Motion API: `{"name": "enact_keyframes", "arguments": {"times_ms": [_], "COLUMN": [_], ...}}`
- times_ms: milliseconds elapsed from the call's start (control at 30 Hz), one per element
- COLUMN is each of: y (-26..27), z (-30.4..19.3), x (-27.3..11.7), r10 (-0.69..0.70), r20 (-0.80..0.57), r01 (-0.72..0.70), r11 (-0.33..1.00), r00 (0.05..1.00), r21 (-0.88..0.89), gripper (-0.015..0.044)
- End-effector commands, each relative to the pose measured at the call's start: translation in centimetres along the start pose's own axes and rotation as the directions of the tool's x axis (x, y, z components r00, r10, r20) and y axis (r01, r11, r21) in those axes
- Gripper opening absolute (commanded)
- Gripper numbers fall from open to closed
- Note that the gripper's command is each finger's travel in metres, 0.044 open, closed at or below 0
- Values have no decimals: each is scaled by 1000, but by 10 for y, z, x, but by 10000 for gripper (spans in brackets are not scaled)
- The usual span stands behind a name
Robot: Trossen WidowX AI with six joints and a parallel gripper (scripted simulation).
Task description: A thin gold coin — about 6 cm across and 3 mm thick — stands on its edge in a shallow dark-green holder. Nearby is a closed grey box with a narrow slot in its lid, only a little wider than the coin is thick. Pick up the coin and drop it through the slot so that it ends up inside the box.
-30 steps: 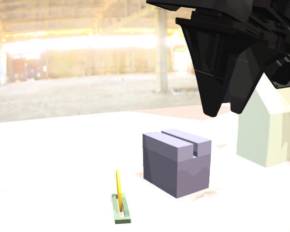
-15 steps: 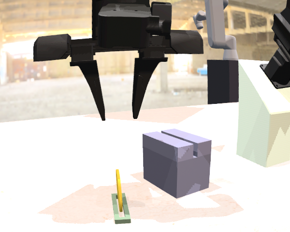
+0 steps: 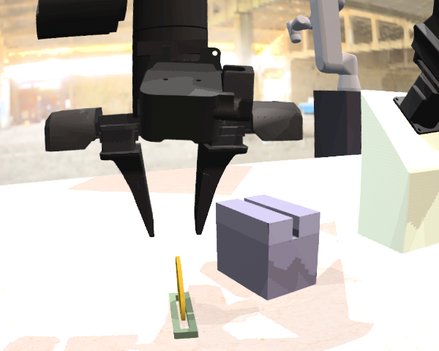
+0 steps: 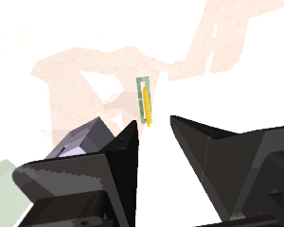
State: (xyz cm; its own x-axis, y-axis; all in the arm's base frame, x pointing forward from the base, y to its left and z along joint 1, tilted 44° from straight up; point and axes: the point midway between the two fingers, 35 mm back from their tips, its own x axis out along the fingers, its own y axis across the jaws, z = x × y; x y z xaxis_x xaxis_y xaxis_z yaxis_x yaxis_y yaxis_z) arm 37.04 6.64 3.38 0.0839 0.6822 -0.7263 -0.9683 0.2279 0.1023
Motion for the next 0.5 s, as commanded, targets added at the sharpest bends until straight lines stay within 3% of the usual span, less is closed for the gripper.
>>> {"name": "enact_keyframes", "arguments": {"times_ms": [0,467], "y": [1,0], "z": [-1,-2], "x": [6,29], "r10": [5,5], "r20": [5,4], "r01": [-5,-5], "r11": [1000,1000], "r00": [1000,1000], "r21": [10,10], "gripper": [161,161]}}
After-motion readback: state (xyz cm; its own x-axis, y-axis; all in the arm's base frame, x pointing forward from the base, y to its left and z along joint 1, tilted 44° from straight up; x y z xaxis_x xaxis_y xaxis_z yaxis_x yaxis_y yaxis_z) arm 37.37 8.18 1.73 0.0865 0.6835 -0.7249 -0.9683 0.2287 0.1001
